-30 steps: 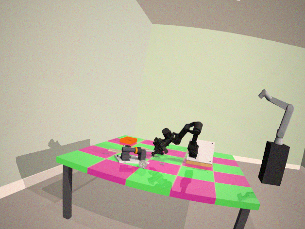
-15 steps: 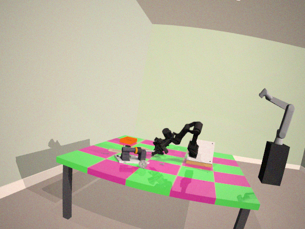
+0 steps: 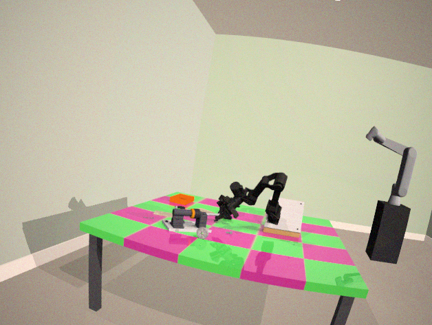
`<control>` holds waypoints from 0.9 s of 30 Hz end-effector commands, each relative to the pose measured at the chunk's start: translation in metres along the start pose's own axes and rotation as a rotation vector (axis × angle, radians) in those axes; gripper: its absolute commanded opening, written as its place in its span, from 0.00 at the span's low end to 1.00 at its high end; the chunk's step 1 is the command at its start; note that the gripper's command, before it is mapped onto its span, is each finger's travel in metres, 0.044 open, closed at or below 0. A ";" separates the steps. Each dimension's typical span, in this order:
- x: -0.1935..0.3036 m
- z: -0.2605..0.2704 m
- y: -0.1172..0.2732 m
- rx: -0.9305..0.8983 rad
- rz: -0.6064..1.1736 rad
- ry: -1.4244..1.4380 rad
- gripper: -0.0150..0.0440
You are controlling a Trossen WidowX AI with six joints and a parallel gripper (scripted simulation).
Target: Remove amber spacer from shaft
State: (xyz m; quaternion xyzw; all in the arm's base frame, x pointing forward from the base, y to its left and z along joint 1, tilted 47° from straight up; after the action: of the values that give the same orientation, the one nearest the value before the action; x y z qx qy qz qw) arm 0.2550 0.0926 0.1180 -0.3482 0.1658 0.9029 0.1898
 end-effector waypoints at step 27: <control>0.002 0.000 0.003 -0.002 0.000 0.006 0.25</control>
State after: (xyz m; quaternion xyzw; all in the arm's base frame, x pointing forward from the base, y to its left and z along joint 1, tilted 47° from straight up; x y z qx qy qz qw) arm 0.2529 0.0912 0.1167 -0.3482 0.1658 0.9029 0.1897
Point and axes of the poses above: the point midway between the two fingers, 35 mm back from their tips, its own y axis back along the fingers, its own z axis across the jaws, x = y × z, the point moved 5 cm from there along y, back along the fingers, and after that the axes turned 9 degrees about -y, right-handed, at the moved point
